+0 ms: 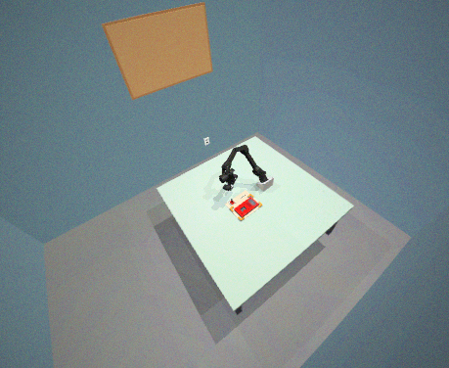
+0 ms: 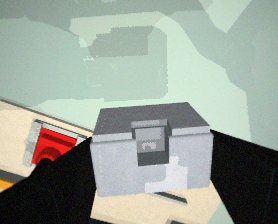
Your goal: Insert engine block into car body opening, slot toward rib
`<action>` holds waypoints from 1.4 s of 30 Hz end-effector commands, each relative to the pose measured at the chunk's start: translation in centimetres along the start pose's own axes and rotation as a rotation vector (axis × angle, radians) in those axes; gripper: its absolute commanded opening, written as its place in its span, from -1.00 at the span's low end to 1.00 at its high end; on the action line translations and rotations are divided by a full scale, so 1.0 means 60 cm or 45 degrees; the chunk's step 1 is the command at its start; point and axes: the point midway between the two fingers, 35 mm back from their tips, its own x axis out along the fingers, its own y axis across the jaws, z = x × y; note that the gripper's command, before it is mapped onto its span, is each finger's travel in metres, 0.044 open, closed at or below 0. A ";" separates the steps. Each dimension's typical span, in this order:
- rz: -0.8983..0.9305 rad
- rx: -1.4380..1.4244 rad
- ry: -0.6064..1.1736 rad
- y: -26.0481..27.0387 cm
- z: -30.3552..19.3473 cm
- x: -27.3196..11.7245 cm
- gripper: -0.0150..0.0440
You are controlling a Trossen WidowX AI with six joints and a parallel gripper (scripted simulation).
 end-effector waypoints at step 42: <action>-0.032 0.014 0.607 -0.010 0.025 -0.043 -0.49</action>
